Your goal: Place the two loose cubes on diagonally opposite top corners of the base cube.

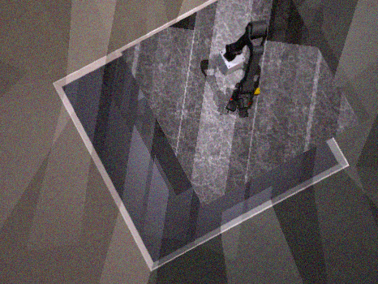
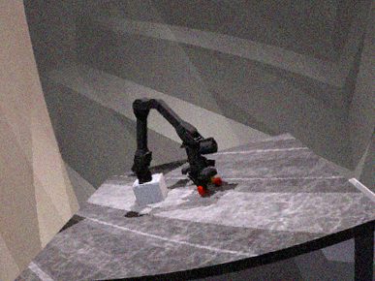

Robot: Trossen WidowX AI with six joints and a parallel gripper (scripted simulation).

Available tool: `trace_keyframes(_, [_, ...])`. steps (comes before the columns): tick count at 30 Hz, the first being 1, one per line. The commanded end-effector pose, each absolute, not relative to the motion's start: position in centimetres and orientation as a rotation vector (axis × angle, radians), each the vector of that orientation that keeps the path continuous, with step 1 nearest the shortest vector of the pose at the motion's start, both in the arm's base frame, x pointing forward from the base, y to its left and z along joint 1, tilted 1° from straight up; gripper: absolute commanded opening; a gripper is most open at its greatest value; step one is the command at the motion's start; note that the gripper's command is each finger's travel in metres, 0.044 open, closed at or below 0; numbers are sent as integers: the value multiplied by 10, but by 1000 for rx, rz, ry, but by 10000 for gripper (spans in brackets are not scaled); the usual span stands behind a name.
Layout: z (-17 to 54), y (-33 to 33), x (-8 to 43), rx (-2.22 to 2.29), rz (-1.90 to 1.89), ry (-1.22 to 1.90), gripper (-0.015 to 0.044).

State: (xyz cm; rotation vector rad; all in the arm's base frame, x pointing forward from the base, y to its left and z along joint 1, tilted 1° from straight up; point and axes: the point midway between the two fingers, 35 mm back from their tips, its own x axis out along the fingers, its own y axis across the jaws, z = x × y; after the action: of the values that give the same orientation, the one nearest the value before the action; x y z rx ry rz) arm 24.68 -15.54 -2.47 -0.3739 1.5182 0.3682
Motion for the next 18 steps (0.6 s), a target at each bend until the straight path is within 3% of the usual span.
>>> trace_keyframes(1, [-12,-157,249,-374,361,1509,105])
trace_keyframes(18, [41,-157,248,-374,361,1509,105])
